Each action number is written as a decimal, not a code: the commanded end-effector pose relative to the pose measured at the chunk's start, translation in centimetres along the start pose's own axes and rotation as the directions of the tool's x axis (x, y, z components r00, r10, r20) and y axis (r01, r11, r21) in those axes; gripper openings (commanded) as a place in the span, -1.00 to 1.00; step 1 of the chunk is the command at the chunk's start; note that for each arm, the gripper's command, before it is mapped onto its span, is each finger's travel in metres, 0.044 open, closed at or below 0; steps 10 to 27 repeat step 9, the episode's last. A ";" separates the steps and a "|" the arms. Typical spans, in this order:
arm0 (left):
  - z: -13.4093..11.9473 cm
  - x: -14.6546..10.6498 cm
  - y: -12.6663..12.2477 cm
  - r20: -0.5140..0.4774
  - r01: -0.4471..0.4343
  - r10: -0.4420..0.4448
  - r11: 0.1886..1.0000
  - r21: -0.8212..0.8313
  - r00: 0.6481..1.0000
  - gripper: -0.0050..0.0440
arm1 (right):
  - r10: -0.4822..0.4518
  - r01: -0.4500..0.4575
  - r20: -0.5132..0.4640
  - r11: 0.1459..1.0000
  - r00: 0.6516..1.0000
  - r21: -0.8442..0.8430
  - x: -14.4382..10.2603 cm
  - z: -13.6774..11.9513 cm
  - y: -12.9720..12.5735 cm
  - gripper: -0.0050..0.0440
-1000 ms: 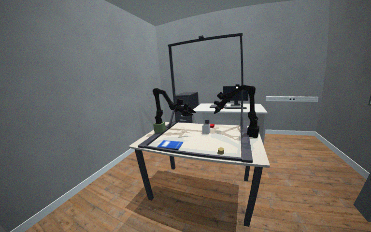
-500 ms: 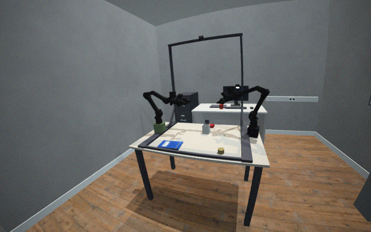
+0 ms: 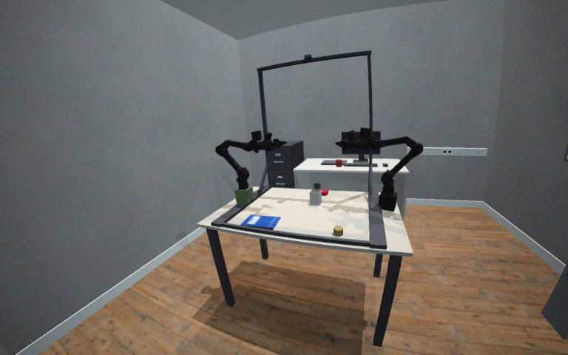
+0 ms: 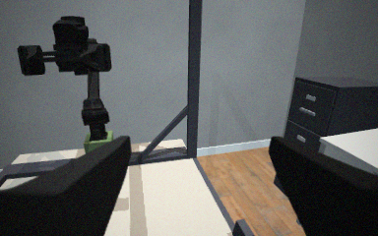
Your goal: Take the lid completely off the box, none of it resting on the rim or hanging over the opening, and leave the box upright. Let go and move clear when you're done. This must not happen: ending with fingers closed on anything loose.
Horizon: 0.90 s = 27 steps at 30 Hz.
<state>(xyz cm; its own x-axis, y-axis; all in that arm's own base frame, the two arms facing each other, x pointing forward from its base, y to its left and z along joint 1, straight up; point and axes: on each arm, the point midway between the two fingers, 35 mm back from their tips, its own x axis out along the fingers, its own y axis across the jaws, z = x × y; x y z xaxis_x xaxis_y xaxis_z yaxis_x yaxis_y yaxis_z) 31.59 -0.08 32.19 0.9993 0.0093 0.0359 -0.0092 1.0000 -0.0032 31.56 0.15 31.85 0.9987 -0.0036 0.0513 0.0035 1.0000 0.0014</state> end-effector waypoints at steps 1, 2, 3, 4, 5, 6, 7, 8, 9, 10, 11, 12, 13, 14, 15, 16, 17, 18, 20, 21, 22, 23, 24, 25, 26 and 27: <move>0.4 -0.2 0.1 0.026 0.010 -0.010 1.000 0.007 1.000 0.73 | 0.004 -0.004 0.021 1.000 1.000 -0.002 -0.1 1.5 -0.2 1.00; 0.2 -0.1 0.1 0.019 0.010 -0.010 1.000 0.006 1.000 0.73 | 0.004 -0.004 0.021 1.000 1.000 -0.002 -0.1 1.5 -0.2 1.00; 0.2 -0.1 0.1 0.019 0.010 -0.010 1.000 0.006 1.000 0.73 | 0.004 -0.004 0.021 1.000 1.000 -0.002 -0.1 1.5 -0.2 1.00; 0.2 -0.1 0.1 0.019 0.010 -0.010 1.000 0.006 1.000 0.73 | 0.004 -0.004 0.021 1.000 1.000 -0.002 -0.1 1.5 -0.2 1.00; 0.2 -0.1 0.1 0.019 0.010 -0.010 1.000 0.006 1.000 0.73 | 0.004 -0.004 0.021 1.000 1.000 -0.002 -0.1 1.5 -0.2 1.00; 0.2 -0.1 0.1 0.019 0.010 -0.010 1.000 0.006 1.000 0.73 | 0.004 -0.004 0.021 1.000 1.000 -0.002 -0.1 1.5 -0.2 1.00; 0.2 -0.1 0.1 0.019 0.010 -0.010 1.000 0.006 1.000 0.73 | 0.004 -0.004 0.021 1.000 1.000 -0.002 -0.1 1.5 -0.2 1.00; 0.2 -0.1 0.1 0.019 0.010 -0.010 1.000 0.006 1.000 0.73 | 0.004 -0.004 0.021 1.000 1.000 -0.002 -0.1 1.5 -0.2 1.00; 0.2 -0.1 0.1 0.019 0.010 -0.010 1.000 0.006 1.000 0.73 | 0.004 -0.004 0.021 1.000 1.000 -0.002 -0.1 1.5 -0.2 1.00; 0.2 -0.1 0.1 0.019 0.010 -0.010 1.000 0.006 1.000 0.73 | 0.004 -0.004 0.021 1.000 1.000 -0.002 -0.1 1.5 -0.2 1.00; 0.2 -0.1 0.1 0.019 0.010 -0.010 1.000 0.006 1.000 0.73 | 0.004 -0.004 0.021 1.000 1.000 -0.002 -0.1 1.5 -0.2 1.00; 0.2 -0.1 0.1 0.019 0.010 -0.010 1.000 0.006 1.000 0.73 | 0.004 -0.004 0.021 1.000 1.000 -0.002 -0.1 1.5 -0.2 1.00; 0.2 -0.1 0.1 0.019 0.010 -0.010 1.000 0.006 1.000 0.73 | 0.004 -0.004 0.021 1.000 1.000 -0.002 -0.1 1.5 -0.2 1.00; 0.2 -0.1 0.1 0.019 0.010 -0.010 1.000 0.006 1.000 0.73 | 0.004 -0.004 0.021 1.000 1.000 -0.002 -0.1 1.5 -0.2 1.00; 0.2 -0.1 0.1 0.019 0.010 -0.010 1.000 0.006 1.000 0.73 | 0.004 -0.004 0.021 1.000 1.000 -0.002 -0.1 1.5 -0.2 1.00; 0.2 -0.1 0.1 0.019 0.010 -0.010 1.000 0.006 1.000 0.73 | 0.004 -0.004 0.021 1.000 1.000 -0.002 -0.1 1.5 -0.2 1.00; 0.2 -0.1 0.1 0.019 0.010 -0.010 1.000 0.006 1.000 0.73 | 0.004 -0.004 0.021 1.000 1.000 -0.002 -0.1 1.5 -0.2 1.00; 0.2 -0.1 0.1 0.019 0.010 -0.010 1.000 0.006 1.000 0.73 | 0.004 -0.004 0.021 1.000 1.000 -0.002 -0.1 1.5 -0.2 1.00; 0.2 -0.1 0.1 0.019 0.010 -0.010 1.000 0.006 1.000 0.73 | 0.004 -0.004 0.021 1.000 1.000 -0.002 -0.1 1.5 -0.2 1.00; 0.2 -0.1 0.1 0.019 0.010 -0.010 1.000 0.006 1.000 0.73 | 0.004 -0.004 0.021 1.000 1.000 -0.002 -0.1 1.5 -0.2 1.00; 0.2 -0.1 0.1 0.019 0.010 -0.010 1.000 0.006 1.000 0.73 | 0.004 -0.004 0.021 1.000 1.000 -0.002 -0.1 1.5 -0.2 1.00; 0.2 -0.1 0.1 0.019 0.010 -0.010 1.000 0.006 1.000 0.73 | 0.004 -0.004 0.021 1.000 1.000 -0.002 -0.1 1.5 -0.2 1.00; 0.2 -0.1 0.1 0.019 0.010 -0.010 1.000 0.006 1.000 0.73 | 0.004 -0.004 0.021 1.000 1.000 -0.002 -0.1 1.5 -0.2 1.00; 0.2 -0.1 0.1 0.019 0.010 -0.010 1.000 0.006 1.000 0.73 | 0.004 -0.004 0.021 1.000 1.000 -0.002 -0.1 1.5 -0.2 1.00; 0.2 -0.1 0.1 0.019 0.010 -0.010 1.000 0.006 1.000 0.73 | 0.004 -0.004 0.021 1.000 1.000 -0.002 -0.1 1.5 -0.2 1.00; 0.2 -0.1 0.1 0.019 0.010 -0.010 1.000 0.006 1.000 0.73 | 0.004 -0.004 0.021 1.000 1.000 -0.002 -0.1 1.5 -0.2 1.00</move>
